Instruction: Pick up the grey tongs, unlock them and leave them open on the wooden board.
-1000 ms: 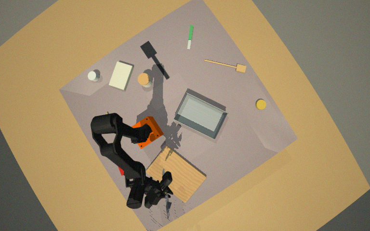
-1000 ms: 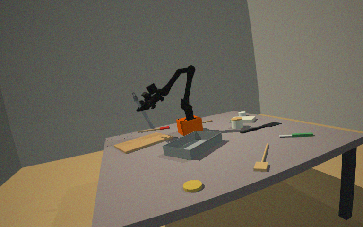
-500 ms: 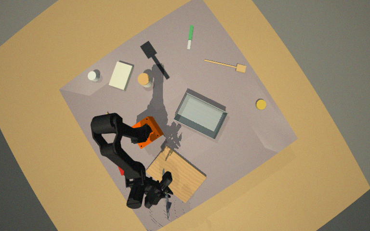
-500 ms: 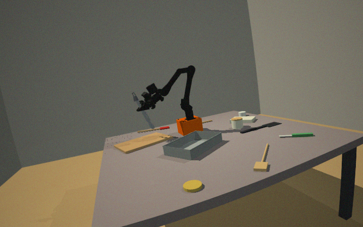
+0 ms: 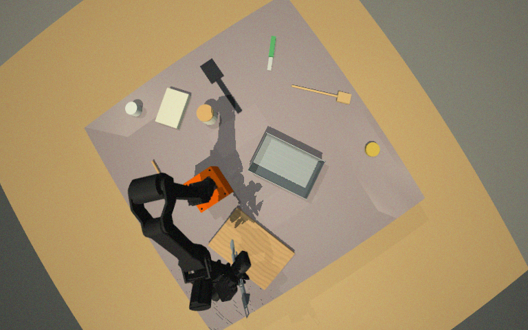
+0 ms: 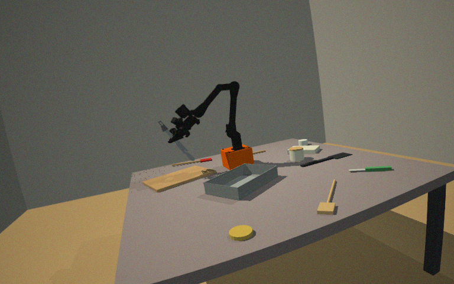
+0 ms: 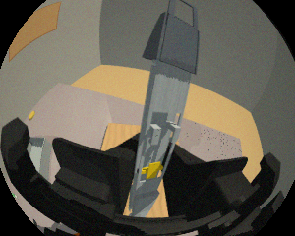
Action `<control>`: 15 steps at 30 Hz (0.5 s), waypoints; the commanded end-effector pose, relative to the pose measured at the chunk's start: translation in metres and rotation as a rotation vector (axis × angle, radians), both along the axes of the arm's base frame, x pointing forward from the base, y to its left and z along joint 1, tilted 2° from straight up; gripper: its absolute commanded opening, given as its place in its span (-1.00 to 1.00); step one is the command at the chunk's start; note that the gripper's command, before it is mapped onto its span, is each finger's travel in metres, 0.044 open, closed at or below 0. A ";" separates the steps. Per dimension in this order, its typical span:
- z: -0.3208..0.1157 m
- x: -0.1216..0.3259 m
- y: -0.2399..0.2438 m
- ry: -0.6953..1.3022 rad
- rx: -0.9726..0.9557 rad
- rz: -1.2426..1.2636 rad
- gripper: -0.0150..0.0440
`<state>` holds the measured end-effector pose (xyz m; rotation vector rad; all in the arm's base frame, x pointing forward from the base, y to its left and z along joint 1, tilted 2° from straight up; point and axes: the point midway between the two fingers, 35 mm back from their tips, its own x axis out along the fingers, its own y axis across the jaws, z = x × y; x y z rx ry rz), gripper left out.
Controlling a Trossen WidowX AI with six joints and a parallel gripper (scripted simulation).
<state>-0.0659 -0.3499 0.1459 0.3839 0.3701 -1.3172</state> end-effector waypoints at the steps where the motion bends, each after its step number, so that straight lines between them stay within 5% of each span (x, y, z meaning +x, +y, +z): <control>1: -0.001 -0.001 -0.009 0.009 0.055 -0.005 -1.00; 15: -0.017 0.000 -0.023 0.035 0.288 -0.018 -1.00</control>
